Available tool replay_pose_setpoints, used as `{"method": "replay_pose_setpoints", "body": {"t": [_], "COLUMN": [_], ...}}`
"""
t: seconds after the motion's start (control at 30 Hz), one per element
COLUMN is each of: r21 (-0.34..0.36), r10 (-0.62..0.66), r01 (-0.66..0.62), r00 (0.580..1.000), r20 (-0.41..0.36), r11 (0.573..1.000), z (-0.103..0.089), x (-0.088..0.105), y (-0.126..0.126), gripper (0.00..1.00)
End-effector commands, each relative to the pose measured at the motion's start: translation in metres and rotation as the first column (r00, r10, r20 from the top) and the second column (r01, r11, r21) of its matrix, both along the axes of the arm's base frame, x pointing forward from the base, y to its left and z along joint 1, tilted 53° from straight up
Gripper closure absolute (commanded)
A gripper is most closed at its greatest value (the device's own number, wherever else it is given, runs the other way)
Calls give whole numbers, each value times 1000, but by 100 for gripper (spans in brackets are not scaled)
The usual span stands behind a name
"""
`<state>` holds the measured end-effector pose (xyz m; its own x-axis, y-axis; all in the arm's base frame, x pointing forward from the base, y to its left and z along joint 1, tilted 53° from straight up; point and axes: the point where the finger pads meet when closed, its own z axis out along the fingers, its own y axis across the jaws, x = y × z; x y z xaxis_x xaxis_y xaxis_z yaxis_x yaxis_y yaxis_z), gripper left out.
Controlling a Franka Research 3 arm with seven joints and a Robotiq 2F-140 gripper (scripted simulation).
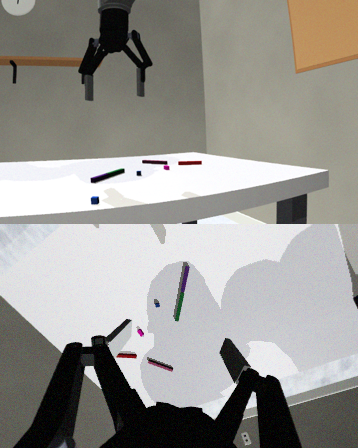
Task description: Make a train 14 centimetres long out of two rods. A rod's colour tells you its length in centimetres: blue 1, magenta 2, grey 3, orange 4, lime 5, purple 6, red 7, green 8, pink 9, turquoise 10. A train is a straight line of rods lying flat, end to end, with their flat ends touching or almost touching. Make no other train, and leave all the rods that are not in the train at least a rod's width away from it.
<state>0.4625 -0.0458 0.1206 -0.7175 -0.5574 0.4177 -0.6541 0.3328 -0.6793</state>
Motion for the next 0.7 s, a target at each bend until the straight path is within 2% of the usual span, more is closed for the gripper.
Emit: {"method": "replay_pose_setpoints", "body": {"t": [0.0, 0.67], "r21": [-1, -1], "r10": [1, 1], "r01": [-1, -1], "r00": [1000, 1000], "r20": [-2, -2], "r11": [1000, 1000], "z": [1, 1], "x": [-1, -1], "y": [1, 1], "gripper": [0, 0]}}
